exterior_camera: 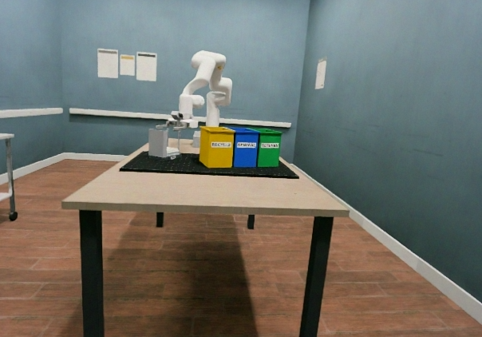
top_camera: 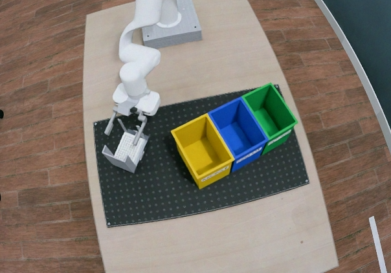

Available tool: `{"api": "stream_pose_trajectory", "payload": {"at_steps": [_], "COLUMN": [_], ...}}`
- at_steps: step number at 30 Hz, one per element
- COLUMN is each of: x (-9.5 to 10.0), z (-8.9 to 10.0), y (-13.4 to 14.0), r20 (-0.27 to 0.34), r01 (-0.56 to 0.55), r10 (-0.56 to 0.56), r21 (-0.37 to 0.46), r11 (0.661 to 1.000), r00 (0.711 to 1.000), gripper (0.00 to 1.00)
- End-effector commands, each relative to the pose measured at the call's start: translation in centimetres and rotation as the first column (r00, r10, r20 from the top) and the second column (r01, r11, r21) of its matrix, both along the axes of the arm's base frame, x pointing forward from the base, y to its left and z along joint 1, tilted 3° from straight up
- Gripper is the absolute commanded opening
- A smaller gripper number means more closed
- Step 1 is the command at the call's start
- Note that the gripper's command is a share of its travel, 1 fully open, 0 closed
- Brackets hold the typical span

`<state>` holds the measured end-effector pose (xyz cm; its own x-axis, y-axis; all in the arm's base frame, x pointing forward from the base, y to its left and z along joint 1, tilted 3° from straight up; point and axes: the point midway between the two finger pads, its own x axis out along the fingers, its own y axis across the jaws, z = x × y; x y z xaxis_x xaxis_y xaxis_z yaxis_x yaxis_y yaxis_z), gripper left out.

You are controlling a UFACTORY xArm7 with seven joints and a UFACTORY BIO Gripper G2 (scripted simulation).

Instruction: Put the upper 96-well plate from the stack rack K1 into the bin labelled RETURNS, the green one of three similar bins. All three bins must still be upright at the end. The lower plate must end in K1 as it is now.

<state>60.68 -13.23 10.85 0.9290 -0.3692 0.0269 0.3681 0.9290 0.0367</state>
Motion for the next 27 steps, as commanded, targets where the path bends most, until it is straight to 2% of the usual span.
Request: {"api": "stream_pose_trajectory", "payload": {"at_steps": [1, 27], "x": [0.1, 0.2], "z": [-0.4, -4.1], "y": [0.0, 0.1], "r20": [0.003, 0.003], "r01": [0.0, 0.0], "r10": [0.0, 0.0], "r21": [0.0, 0.0], "r11": [1.0, 1.0], "r00": [1.0, 1.0], "gripper": [0.37, 0.37]}}
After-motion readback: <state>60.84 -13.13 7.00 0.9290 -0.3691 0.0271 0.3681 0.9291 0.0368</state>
